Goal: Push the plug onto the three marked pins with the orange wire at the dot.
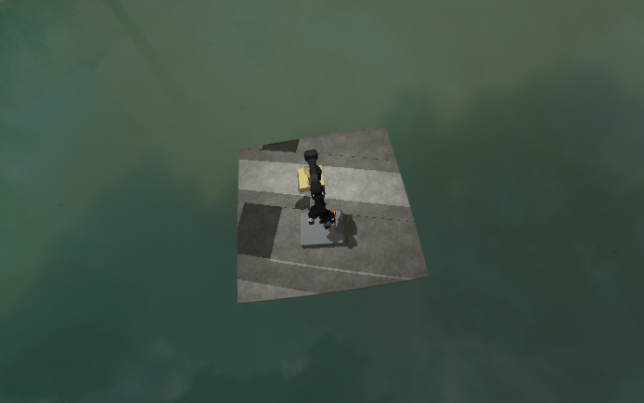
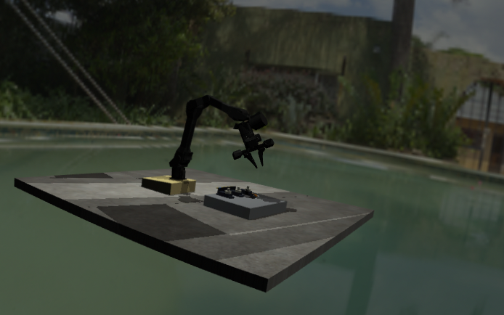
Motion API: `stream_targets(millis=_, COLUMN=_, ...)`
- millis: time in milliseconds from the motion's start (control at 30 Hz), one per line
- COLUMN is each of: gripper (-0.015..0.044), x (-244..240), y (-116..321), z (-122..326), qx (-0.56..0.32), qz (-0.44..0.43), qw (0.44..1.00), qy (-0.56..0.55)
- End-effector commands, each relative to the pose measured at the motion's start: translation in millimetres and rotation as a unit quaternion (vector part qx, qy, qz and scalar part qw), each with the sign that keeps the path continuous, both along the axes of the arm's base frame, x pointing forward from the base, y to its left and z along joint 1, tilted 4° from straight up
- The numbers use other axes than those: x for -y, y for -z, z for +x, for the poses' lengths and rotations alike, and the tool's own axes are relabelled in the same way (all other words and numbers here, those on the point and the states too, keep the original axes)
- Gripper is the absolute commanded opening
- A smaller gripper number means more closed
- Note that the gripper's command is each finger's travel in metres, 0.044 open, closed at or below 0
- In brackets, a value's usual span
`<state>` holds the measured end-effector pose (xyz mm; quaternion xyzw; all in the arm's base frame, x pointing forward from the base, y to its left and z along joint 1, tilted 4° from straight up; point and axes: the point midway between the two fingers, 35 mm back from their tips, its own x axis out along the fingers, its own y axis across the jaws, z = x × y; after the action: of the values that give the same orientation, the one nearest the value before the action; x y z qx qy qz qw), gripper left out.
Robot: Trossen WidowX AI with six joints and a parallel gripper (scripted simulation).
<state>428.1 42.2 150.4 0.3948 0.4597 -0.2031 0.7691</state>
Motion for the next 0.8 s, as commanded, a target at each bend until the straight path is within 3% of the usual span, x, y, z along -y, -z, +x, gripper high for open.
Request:
stream_targets(millis=0, gripper=0.0115, x=-3, y=11, z=3, qx=-0.037, qz=0.012, qw=0.999, qy=0.031)
stream_targets(millis=567, gripper=0.0115, x=-19, y=89, z=-7, qx=-0.253, qz=0.029, qw=0.945, qy=0.207)
stream_targets(millis=767, gripper=0.0115, x=-20, y=98, z=-9, qx=-0.269, qz=0.026, qw=0.937, qy=0.222)
